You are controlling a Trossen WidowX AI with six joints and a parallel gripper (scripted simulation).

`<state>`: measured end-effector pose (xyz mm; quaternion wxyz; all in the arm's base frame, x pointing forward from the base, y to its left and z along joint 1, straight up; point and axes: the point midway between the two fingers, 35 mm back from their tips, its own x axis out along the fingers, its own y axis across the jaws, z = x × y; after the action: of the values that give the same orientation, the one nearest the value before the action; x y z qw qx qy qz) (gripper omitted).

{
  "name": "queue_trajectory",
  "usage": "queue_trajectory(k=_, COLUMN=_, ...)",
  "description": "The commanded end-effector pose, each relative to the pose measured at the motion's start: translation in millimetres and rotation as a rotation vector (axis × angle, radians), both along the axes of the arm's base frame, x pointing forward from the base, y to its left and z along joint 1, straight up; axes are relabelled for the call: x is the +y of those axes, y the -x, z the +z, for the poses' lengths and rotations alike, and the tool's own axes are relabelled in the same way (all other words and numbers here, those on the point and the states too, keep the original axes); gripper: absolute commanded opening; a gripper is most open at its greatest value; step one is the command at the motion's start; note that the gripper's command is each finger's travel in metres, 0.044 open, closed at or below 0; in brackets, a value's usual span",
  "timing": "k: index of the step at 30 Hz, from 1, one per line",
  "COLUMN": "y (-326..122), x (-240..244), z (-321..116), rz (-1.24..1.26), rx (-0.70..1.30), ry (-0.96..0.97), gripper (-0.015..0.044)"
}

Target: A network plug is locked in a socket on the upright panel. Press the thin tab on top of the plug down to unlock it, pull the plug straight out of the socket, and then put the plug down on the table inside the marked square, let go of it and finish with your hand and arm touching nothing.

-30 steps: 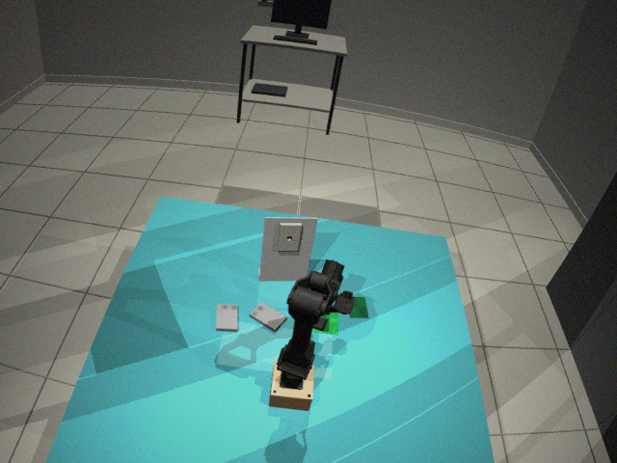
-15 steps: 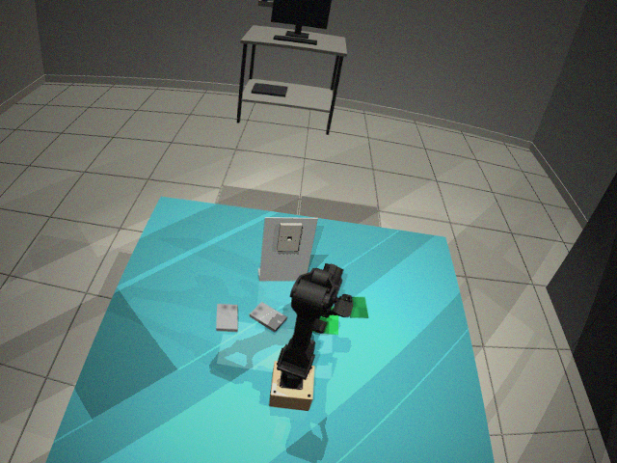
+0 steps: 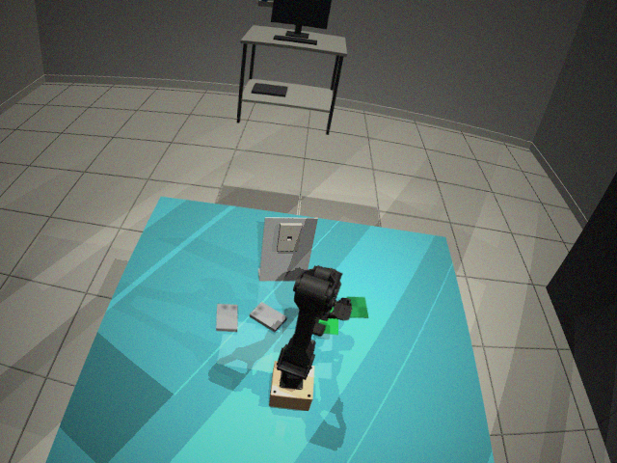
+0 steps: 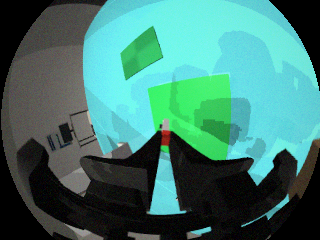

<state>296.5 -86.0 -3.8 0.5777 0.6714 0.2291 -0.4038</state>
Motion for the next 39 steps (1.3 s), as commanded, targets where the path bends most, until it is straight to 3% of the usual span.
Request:
queue_trajectory(k=1, y=1.7, x=-0.6, z=-6.0, rz=-0.004, rx=0.004, ry=0.004, gripper=0.0000)
queue_trajectory(k=34, y=2.5, x=2.0, z=-23.7, rz=0.002, rx=0.004, ry=0.001, gripper=0.0000)
queue_trajectory(k=39, y=2.5, x=2.0, z=-23.7, rz=0.002, rx=0.004, ry=0.001, gripper=0.0131)
